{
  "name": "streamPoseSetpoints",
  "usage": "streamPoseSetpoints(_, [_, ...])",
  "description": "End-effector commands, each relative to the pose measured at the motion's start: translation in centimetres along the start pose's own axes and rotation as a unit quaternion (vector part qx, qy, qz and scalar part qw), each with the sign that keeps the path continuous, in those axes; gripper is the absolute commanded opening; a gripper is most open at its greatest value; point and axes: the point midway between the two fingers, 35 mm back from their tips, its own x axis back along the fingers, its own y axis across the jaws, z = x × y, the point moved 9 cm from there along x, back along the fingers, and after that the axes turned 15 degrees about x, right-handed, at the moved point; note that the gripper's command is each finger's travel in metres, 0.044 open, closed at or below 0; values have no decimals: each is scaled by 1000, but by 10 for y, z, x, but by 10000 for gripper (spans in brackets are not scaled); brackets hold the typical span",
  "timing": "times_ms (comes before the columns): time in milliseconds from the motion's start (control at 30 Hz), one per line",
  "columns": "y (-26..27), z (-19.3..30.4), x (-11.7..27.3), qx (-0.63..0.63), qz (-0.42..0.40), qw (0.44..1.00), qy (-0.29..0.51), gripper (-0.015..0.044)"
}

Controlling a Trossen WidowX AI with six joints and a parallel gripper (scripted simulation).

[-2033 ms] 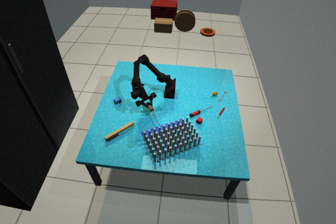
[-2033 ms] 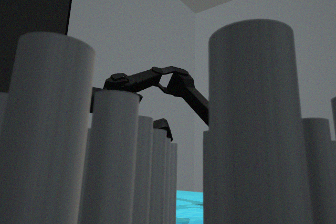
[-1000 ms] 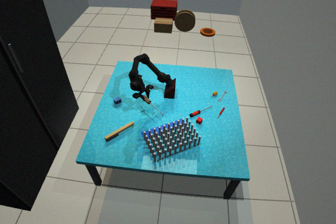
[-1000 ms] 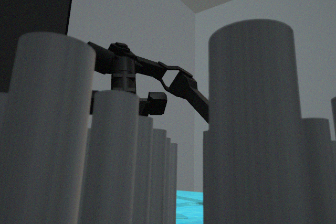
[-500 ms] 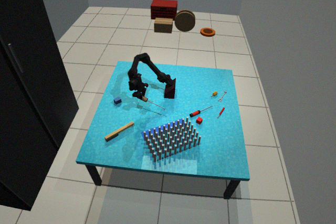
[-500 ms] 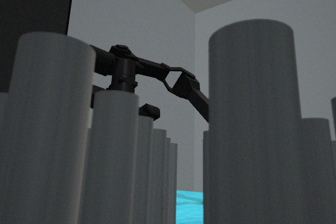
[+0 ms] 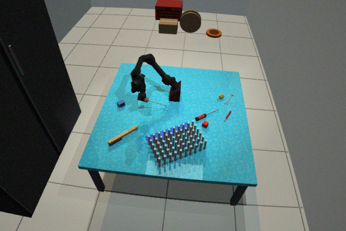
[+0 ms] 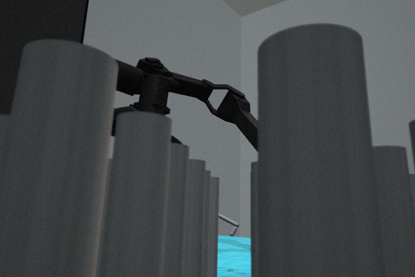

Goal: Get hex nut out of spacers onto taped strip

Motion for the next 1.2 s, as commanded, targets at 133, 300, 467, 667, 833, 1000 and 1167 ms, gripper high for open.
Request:
streamPoseSetpoints(133, [-14,-5,5,135,32,990,-24,0])
streamPoseSetpoints(300, [-22,-8,8,215,55,975,-33,0])
streamPoseSetpoints(467, [-30,-10,11,292,80,952,-38,0])
streamPoseSetpoints(667, [-40,-12,14,382,110,917,-38,0])
streamPoseSetpoints(833, [-48,-14,18,454,137,880,-33,0])
streamPoseSetpoints(1000, [-56,-16,21,522,163,837,-24,0])
streamPoseSetpoints(1167, [-64,-17,25,585,188,789,-10,0])
